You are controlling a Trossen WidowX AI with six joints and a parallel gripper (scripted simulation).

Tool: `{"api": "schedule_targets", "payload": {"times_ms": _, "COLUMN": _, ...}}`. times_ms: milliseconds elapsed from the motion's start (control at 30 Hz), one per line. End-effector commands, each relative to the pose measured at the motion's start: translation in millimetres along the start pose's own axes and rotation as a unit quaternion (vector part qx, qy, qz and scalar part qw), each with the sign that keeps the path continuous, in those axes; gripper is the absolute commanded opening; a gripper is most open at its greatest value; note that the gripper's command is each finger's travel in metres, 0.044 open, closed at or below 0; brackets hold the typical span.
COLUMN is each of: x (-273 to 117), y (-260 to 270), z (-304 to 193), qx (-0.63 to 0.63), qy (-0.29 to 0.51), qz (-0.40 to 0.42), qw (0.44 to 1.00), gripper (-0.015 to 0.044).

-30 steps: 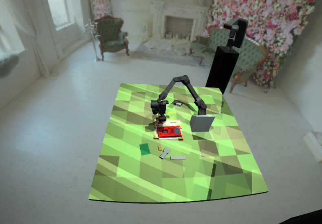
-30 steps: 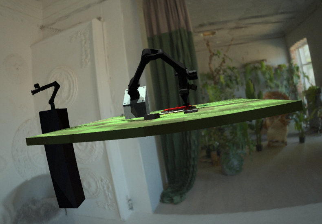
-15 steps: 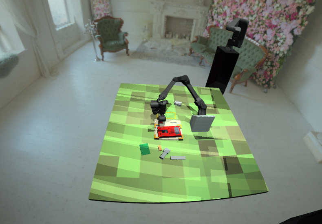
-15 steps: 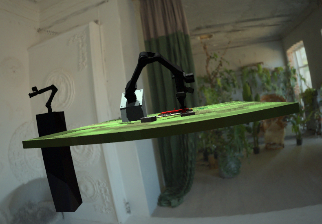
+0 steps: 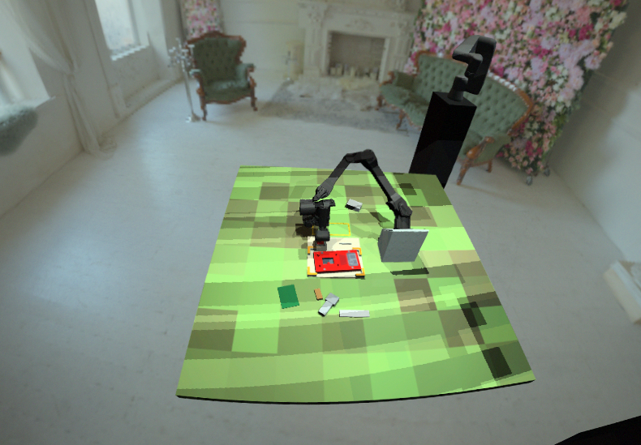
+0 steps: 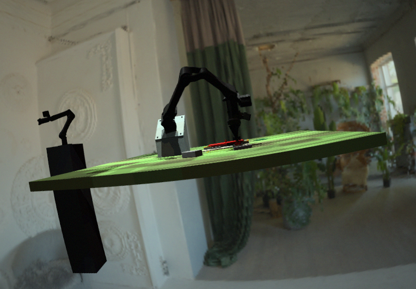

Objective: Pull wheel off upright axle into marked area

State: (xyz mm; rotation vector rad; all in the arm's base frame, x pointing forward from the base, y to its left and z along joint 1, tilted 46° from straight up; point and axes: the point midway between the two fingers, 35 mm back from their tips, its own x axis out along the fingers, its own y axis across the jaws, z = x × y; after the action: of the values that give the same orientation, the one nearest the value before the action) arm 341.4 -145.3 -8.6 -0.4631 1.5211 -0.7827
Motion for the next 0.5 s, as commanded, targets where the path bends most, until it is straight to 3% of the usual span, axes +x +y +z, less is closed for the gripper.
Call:
{"api": "schedule_targets", "payload": {"times_ms": 0, "x": -9.4, "y": 2.3, "z": -0.8, "qx": -0.008, "qy": -0.004, "qz": 0.0, "qw": 1.0, "gripper": 0.0}}
{"api": "schedule_targets", "payload": {"times_ms": 467, "x": -14.0, "y": 2.4, "z": -0.8, "qx": -0.008, "qy": -0.005, "qz": -0.001, "qw": 1.0, "gripper": 0.0}}
